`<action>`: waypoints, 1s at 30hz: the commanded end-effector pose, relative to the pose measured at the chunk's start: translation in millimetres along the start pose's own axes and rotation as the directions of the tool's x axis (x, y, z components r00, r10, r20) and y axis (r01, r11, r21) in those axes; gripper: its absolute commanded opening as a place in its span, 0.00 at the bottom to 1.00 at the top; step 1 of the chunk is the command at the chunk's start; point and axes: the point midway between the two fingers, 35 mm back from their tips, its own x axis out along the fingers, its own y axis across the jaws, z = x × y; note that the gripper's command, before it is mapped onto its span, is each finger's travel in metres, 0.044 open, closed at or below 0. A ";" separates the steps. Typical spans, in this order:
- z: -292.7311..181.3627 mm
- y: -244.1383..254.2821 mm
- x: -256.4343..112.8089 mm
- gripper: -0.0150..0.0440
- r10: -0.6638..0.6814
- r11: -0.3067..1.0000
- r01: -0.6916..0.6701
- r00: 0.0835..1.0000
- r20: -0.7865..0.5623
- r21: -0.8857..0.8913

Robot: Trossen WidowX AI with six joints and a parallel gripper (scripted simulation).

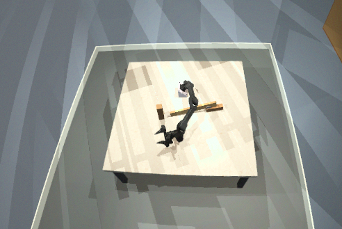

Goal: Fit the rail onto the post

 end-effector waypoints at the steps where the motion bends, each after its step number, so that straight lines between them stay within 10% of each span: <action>1: -1.1 -0.9 0.0 0.98 0.007 1.000 -0.007 1.000 -0.007 -0.019; 6: -35.6 -26.2 -10.1 1.00 0.176 0.857 -0.254 0.962 -0.210 -0.448; 13: -97.7 -66.1 -60.1 1.00 0.409 0.289 -0.632 0.761 -0.504 -0.719; 30: -172.3 -119.3 -192.5 1.00 0.685 -0.511 -0.507 0.248 -0.685 -0.694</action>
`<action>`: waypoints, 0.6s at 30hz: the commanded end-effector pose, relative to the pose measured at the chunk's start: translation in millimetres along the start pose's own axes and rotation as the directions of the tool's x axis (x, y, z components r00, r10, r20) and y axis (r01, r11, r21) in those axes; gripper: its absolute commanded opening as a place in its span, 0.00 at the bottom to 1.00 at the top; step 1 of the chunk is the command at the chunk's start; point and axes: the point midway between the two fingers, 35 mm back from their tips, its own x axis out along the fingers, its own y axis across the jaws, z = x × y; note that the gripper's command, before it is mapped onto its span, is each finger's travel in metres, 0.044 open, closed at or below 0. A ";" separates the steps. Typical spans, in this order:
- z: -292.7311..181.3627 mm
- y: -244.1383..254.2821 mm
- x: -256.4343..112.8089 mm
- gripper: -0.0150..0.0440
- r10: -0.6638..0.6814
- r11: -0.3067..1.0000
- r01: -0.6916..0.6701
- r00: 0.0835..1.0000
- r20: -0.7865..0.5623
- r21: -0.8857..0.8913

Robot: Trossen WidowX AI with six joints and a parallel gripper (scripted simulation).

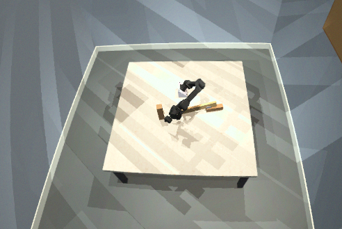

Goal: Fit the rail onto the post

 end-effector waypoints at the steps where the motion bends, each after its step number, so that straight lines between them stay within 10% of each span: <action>1: 17.5 71.5 -23.0 1.00 0.158 0.950 -0.083 0.959 0.234 -0.300; 9: 41.8 137.9 -63.5 1.00 0.236 0.853 0.084 0.818 0.525 -0.515; 18: 41.5 137.7 -63.4 1.00 0.237 0.852 0.088 0.815 0.528 -0.517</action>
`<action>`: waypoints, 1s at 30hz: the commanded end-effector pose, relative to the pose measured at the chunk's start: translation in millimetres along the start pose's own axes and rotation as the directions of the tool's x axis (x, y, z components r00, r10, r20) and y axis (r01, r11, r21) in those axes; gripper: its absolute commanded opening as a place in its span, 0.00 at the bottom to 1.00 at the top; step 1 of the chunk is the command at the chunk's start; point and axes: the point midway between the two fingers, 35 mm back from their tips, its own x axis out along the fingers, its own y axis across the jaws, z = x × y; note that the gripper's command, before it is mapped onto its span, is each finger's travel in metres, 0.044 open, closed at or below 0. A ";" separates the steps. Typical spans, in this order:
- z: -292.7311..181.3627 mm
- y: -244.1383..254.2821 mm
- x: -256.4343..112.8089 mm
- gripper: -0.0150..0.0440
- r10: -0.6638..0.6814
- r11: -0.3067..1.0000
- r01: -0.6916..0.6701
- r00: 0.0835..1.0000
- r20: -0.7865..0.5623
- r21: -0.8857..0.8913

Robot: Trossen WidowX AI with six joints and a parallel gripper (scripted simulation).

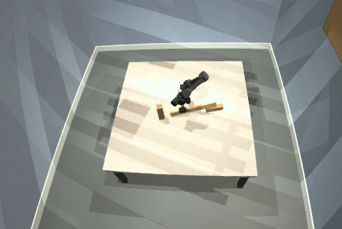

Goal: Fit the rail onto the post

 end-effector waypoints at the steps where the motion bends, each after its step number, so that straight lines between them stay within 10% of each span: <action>1: 4.3 2.5 1.5 1.00 -0.003 1.000 0.004 1.000 0.020 -0.012; 30: 3.8 0.3 47.3 1.00 -0.004 1.000 0.005 1.000 0.018 -0.012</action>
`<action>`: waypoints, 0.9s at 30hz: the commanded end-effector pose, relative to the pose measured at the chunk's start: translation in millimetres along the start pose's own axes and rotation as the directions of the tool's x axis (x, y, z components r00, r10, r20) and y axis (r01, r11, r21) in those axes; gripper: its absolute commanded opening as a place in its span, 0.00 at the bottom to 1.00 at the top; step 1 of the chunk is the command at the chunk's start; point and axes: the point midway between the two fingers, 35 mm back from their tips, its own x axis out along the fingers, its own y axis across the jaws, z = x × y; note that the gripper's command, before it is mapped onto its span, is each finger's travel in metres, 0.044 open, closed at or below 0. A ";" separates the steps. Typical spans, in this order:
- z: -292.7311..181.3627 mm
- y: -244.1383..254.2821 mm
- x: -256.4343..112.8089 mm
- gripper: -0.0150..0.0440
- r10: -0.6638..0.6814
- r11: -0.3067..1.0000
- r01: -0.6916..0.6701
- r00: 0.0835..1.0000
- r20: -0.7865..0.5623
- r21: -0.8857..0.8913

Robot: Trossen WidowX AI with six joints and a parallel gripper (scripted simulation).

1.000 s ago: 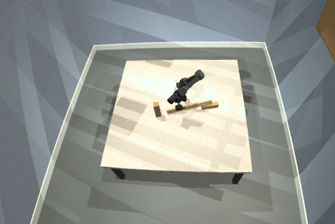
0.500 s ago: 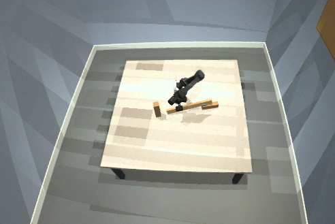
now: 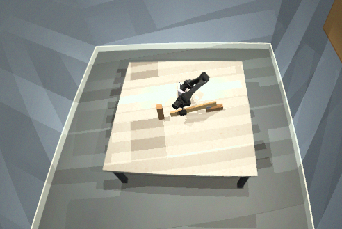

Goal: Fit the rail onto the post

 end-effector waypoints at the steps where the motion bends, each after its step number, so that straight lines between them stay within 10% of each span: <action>1: 1.2 2.0 8.1 1.00 0.003 1.000 -0.003 1.000 0.008 0.007; 17: 2.9 3.7 30.6 1.00 0.003 1.000 -0.003 1.000 0.011 0.006; 27: 2.9 3.7 30.6 0.56 0.003 1.000 -0.003 1.000 0.011 0.006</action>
